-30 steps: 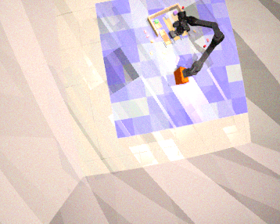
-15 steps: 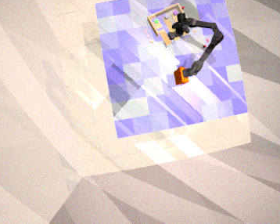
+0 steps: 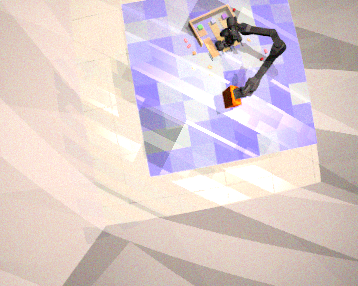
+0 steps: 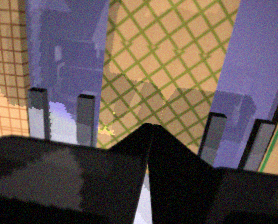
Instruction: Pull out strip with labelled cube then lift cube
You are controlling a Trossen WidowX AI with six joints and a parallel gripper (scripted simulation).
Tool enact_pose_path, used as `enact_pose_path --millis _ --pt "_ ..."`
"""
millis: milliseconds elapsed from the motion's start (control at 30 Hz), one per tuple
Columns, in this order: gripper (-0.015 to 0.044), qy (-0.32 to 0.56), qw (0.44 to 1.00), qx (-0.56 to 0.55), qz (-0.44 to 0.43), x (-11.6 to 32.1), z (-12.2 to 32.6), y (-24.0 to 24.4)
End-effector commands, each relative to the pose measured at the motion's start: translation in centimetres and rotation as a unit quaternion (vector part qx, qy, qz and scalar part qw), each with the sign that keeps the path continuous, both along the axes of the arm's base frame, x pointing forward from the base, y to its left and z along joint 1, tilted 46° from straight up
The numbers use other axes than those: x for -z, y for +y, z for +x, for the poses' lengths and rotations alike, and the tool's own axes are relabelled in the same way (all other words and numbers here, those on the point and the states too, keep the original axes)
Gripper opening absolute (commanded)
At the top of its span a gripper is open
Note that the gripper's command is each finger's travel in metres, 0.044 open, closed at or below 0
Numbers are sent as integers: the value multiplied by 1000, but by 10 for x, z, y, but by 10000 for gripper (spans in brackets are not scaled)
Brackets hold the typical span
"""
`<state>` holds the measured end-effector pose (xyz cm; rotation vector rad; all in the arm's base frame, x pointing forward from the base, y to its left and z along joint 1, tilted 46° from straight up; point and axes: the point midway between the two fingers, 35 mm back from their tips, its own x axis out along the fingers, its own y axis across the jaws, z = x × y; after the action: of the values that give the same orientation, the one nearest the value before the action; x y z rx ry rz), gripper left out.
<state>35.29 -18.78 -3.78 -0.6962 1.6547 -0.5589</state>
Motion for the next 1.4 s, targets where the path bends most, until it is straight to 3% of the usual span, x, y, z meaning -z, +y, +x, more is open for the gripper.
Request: enact_pose_path --millis 0,1367 --pt "0 1 1000 -1 0 1 0 0" --pt "0 1 1000 -1 0 2 -7 -3"
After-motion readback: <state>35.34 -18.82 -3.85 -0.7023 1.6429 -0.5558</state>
